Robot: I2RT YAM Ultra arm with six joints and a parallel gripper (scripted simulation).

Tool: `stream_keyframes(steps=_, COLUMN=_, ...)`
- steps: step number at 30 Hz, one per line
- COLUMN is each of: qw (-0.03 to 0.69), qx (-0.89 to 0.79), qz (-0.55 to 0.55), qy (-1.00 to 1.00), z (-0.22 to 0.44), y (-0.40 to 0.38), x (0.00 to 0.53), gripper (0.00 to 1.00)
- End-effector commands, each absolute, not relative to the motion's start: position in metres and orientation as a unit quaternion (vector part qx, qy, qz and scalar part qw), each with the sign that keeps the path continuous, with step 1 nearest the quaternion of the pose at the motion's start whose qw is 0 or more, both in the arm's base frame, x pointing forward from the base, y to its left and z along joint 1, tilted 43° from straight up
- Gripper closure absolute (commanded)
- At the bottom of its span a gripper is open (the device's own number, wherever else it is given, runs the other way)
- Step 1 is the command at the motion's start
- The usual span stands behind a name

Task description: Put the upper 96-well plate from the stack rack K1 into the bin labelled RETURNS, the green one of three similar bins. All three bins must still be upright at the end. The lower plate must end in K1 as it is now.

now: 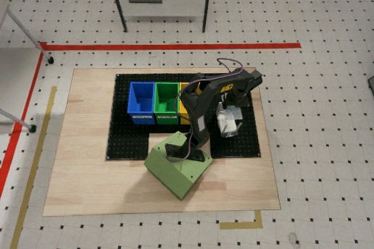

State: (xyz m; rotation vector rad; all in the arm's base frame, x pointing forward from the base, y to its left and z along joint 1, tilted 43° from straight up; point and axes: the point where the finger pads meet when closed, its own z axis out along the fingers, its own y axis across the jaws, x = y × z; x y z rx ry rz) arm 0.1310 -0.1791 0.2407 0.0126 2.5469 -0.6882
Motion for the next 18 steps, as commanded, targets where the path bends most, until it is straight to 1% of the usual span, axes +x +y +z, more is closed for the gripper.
stream_keyframes(steps=1, qw=0.263, qx=0.048, qz=-0.251, qy=0.93, z=0.241, y=-0.163, x=0.133, gripper=1.0)
stream_keyframes(steps=5, qw=0.265, qx=0.048, qz=-0.253, qy=0.929, z=0.24, y=-0.159, x=0.136, gripper=1.0)
stream_keyframes(steps=6, qw=0.277, qx=0.047, qz=-0.267, qy=0.922, z=0.254, y=-0.158, x=0.139, gripper=1.0)
stream_keyframes(steps=7, qw=0.266, qx=0.048, qz=-0.254, qy=0.929, z=0.238, y=-0.154, x=0.139, gripper=1.0)
stream_keyframes(steps=18, qw=0.262, qx=0.048, qz=-0.251, qy=0.931, z=0.224, y=-0.122, x=0.151, gripper=1.0)
